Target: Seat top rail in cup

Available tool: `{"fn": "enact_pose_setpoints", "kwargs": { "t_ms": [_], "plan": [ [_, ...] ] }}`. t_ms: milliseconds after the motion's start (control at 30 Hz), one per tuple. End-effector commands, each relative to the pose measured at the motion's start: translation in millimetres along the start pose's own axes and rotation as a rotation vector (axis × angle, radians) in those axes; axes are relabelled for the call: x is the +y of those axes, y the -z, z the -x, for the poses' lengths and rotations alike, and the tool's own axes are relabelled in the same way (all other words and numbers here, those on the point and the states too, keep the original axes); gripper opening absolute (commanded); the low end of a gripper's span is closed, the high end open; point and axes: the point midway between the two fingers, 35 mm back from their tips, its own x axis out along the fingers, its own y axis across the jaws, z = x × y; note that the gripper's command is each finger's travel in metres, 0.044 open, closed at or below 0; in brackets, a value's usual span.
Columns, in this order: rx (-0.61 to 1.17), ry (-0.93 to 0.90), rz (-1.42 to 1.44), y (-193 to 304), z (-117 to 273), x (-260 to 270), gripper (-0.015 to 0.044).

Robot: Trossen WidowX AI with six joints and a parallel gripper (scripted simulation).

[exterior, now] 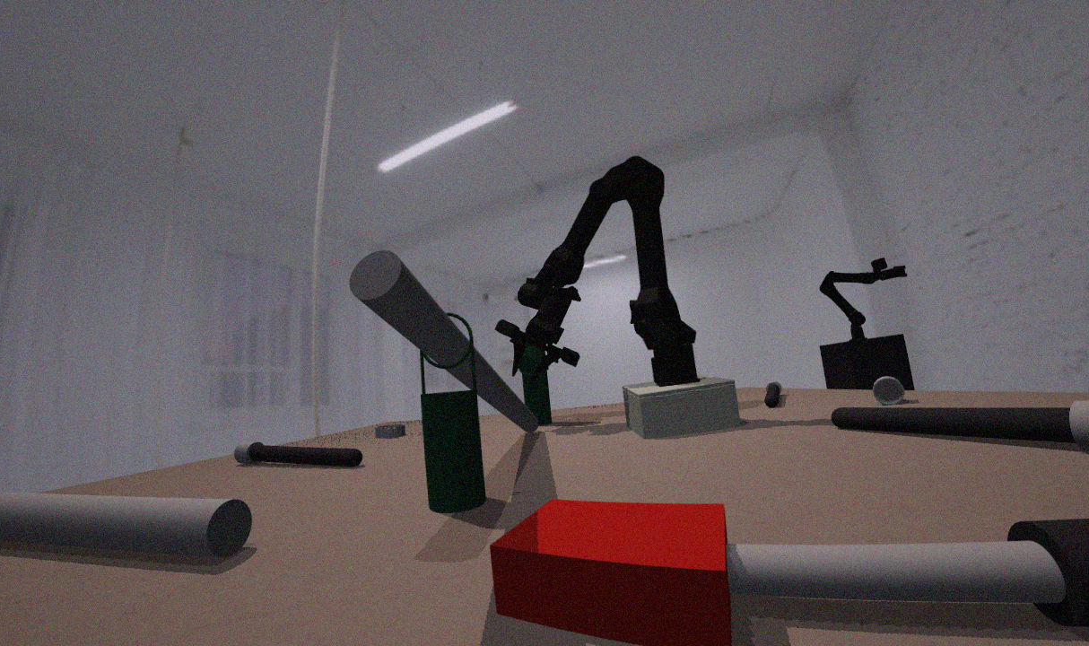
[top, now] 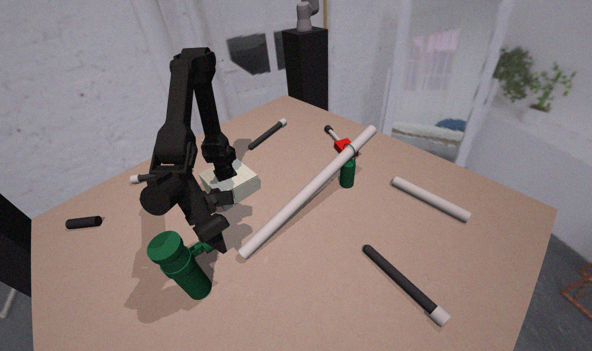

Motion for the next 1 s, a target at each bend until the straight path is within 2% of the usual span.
{"fn": "enact_pose_setpoints", "kwargs": {
  "t_ms": [0, 733, 967],
  "plan": [
    [-0.002, 0.0, 0.002, 0.5, 1.8, 1.1, 0.0],
    [0.008, 0.0, -0.014, 0.0, -0.1, -1.2, 0.0],
    [0.008, 0.0, -0.014, 0.0, -0.1, -1.2, 0.0184]
  ]
}}
